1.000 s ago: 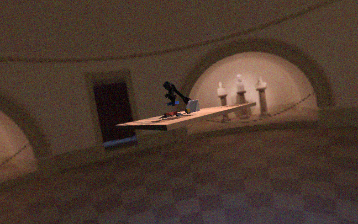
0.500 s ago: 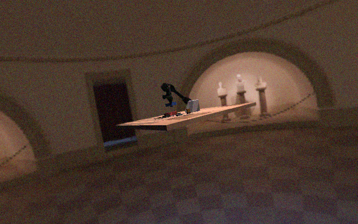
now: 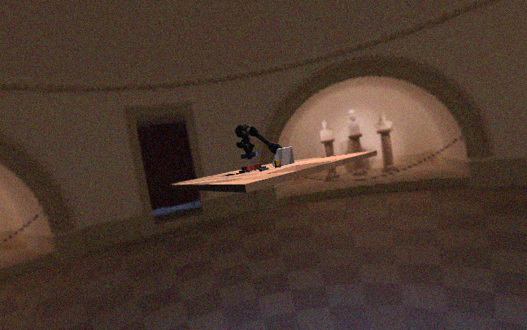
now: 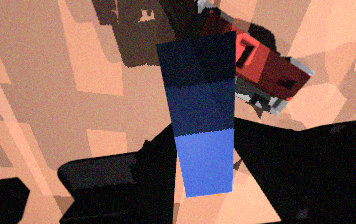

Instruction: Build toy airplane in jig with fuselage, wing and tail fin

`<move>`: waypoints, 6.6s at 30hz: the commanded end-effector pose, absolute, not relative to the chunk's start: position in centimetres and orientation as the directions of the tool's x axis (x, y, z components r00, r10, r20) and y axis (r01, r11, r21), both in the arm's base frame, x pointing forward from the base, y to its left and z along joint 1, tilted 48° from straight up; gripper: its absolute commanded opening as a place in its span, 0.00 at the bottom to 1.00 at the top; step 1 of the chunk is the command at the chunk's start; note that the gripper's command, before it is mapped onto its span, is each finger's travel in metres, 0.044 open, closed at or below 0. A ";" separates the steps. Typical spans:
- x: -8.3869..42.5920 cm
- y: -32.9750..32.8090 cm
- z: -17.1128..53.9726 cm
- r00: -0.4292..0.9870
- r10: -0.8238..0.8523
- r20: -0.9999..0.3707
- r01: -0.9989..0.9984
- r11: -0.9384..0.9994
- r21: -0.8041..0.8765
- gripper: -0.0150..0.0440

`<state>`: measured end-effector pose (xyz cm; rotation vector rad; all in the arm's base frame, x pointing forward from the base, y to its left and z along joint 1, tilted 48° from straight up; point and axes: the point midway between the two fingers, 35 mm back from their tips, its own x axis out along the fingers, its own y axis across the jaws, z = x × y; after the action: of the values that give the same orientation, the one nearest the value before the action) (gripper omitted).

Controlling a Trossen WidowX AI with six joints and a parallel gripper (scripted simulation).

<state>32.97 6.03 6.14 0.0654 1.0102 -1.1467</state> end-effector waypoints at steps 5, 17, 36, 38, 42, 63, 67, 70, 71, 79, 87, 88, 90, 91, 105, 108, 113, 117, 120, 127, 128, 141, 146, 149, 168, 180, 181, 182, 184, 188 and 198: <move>32.6 3.9 7.9 0.054 -0.724 -0.688 0.869 0.374 -0.324 0.25; 31.5 0.8 9.8 0.052 -0.732 -0.680 0.960 0.225 -0.168 0.25; 30.2 -1.9 11.2 0.048 -0.741 -0.670 0.996 0.086 -0.023 0.57; 30.2 -1.9 11.2 0.048 -0.741 -0.670 0.996 0.086 -0.023 0.59; 30.2 -1.9 11.2 0.048 -0.741 -0.670 0.996 0.086 -0.023 0.59; 30.3 -1.9 11.4 0.048 -0.741 -0.670 0.996 0.086 -0.023 0.59; 30.3 -2.1 11.2 0.048 -0.741 -0.670 0.996 0.086 -0.023 0.59; 30.4 -2.5 10.9 0.048 -0.741 -0.670 0.996 0.086 -0.023 0.59; 30.4 -2.6 10.8 0.049 -0.741 -0.670 0.996 0.086 -0.023 0.59; 30.5 -3.5 9.9 0.049 -0.741 -0.670 0.996 0.086 -0.023 0.59; 30.5 -4.5 9.1 0.049 -0.742 -0.669 0.996 0.086 -0.022 0.59; 30.5 -4.6 9.0 0.049 -0.742 -0.669 0.996 0.086 -0.022 0.59; 30.5 -4.8 8.8 0.049 -0.742 -0.669 0.996 0.086 -0.022 0.59; 30.5 -4.9 8.7 0.049 -0.742 -0.668 0.996 0.086 -0.022 0.59; 30.4 -4.7 8.7 0.041 -0.740 -0.671 0.996 0.080 -0.028 0.40; 30.4 -4.7 8.7 0.041 -0.740 -0.671 0.996 0.080 -0.028 0.53; 30.4 -4.7 8.7 0.041 -0.740 -0.671 0.996 0.080 -0.028 0.75; 30.4 -4.7 8.7 0.041 -0.740 -0.671 0.996 0.080 -0.028 0.93; 30.4 -4.7 8.7 0.041 -0.740 -0.671 0.996 0.080 -0.028 1.00; 30.5 -4.0 9.2 0.042 -0.738 -0.674 0.996 0.084 -0.029 1.00; 30.5 -3.1 10.0 0.044 -0.736 -0.676 0.996 0.088 -0.031 1.00; 30.3 1.6 14.4 0.048 -0.740 -0.671 0.975 0.179 -0.129 1.00; 30.4 1.5 14.4 0.048 -0.740 -0.671 0.763 0.460 -0.454 1.00; 30.4 1.5 14.4 0.048 -0.740 -0.671 0.546 0.582 -0.603 1.00; 30.4 1.4 14.3 0.048 -0.740 -0.671 -0.048 0.669 -0.742 1.00; 27.6 9.9 6.4 0.055 -0.705 -0.707 -0.063 0.704 -0.707 1.00; 26.8 11.0 5.3 0.054 -0.704 -0.709 -0.065 0.706 -0.706 1.00; 25.9 12.0 4.1 0.052 -0.703 -0.710 -0.065 0.707 -0.705 1.00; 23.9 13.9 1.8 0.049 -0.704 -0.708 -0.065 0.705 -0.706 1.00; 19.0 16.6 -2.6 0.045 -0.720 -0.692 -0.057 0.690 -0.722 1.00; 17.1 15.7 -5.7 0.046 -0.731 -0.681 -0.050 0.679 -0.733 1.00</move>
<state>17.27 17.08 -4.30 -0.6901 1.4454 -0.5705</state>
